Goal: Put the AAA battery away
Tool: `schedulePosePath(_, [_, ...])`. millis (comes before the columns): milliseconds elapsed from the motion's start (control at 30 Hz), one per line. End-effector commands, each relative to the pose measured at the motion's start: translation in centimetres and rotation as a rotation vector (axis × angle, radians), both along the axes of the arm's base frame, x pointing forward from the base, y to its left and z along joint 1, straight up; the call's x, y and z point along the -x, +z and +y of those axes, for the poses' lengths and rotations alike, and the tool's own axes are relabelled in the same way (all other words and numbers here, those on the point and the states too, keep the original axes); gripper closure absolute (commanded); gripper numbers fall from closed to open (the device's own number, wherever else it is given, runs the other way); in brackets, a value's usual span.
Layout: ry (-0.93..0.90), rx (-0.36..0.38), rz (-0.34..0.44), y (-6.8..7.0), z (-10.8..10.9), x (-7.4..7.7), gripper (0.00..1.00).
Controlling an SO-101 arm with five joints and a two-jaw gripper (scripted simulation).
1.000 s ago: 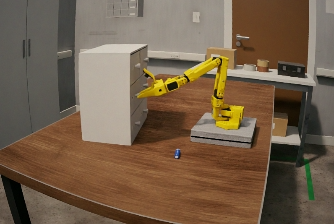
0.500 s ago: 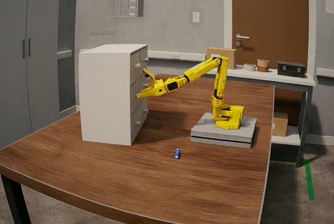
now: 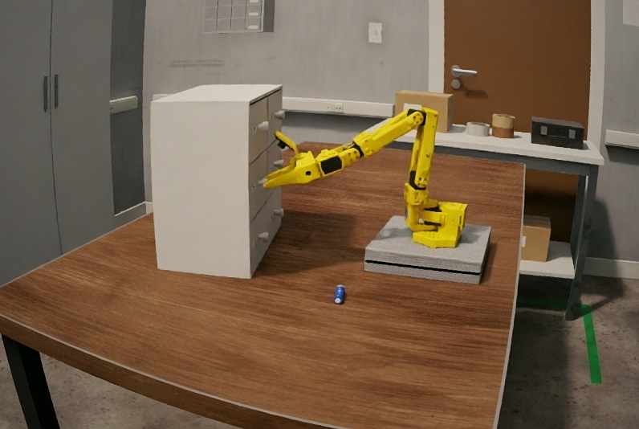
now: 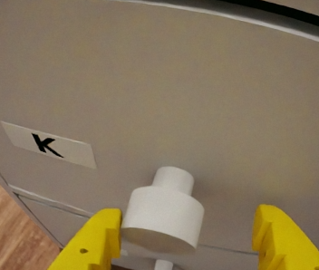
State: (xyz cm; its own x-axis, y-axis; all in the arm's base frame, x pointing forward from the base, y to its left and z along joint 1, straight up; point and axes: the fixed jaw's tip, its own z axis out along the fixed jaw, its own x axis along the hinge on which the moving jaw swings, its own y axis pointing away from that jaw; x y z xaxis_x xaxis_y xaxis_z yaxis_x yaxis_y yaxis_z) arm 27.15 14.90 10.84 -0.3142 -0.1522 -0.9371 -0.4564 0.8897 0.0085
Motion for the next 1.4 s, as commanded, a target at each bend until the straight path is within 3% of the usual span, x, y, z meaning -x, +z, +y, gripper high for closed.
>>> schedulePosePath(0, [0.010, 0.002, -0.005, 0.3, -0.2, 0.9, 0.79])
schedulePosePath(633, [0.048, 0.015, -0.010, 0.1, -1.2, 4.7, 0.79])
schedulePosePath(967, [0.048, 0.015, -0.010, 0.1, -1.2, 4.7, 0.79])
schedulePosePath(1367, [0.048, 0.105, 0.141, -0.8, -2.2, 6.1, 0.79])
